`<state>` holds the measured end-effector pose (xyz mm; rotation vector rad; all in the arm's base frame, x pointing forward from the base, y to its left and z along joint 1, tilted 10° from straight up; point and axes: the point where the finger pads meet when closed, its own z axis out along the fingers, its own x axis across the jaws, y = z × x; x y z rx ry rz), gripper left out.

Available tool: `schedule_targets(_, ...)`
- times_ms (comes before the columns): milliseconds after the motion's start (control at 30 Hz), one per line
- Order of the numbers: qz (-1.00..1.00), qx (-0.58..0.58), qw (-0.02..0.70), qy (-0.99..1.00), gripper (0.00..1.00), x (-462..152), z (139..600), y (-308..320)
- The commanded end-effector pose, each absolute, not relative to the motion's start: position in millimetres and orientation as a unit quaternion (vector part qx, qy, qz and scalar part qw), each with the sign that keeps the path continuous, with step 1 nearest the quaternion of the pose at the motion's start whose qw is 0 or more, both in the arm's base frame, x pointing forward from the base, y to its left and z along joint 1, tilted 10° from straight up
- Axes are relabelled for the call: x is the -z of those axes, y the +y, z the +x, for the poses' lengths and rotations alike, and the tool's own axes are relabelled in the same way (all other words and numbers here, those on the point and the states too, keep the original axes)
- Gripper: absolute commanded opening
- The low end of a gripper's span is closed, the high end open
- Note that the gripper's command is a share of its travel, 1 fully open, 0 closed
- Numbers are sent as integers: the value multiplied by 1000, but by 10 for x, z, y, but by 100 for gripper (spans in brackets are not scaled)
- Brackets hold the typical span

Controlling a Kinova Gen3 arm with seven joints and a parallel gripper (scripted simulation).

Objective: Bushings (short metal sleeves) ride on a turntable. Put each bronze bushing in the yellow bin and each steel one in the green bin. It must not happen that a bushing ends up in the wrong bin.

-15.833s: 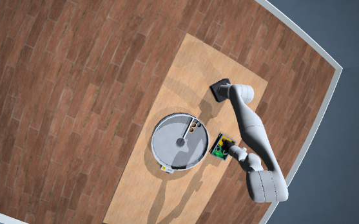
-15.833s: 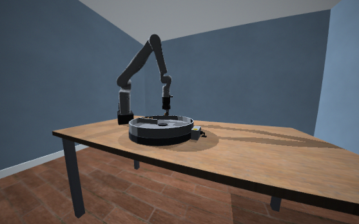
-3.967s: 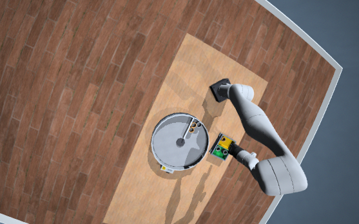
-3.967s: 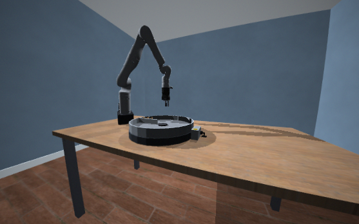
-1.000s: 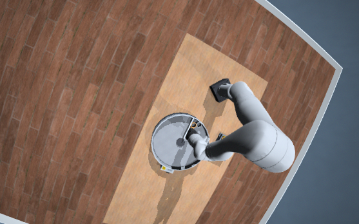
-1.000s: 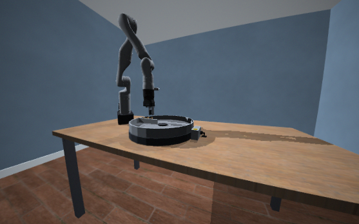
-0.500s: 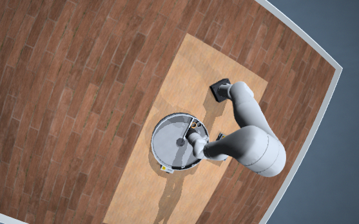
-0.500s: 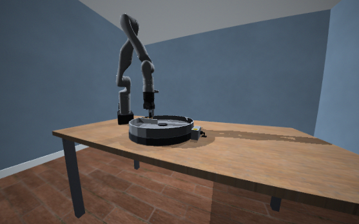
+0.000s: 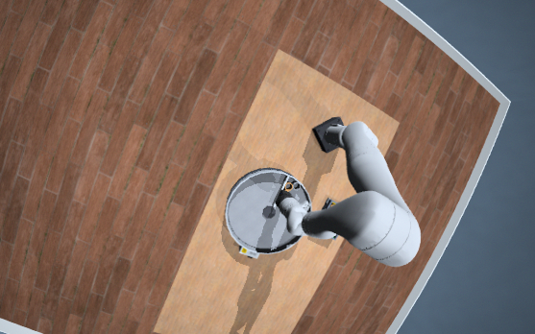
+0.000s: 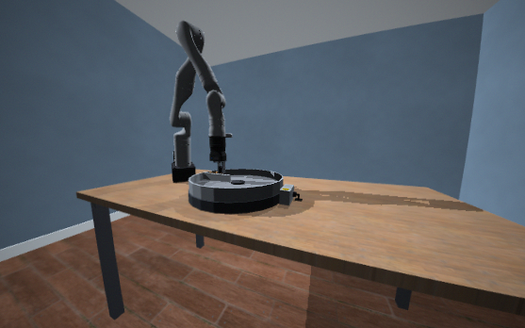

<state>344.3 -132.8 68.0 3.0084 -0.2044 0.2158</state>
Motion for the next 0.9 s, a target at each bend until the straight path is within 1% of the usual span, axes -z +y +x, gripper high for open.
schedule_targets(0,994,-70,59,-67,45,-639,3442,-1322)
schedule_targets(867,994,-70,59,-66,45,-492,3460,-1340)
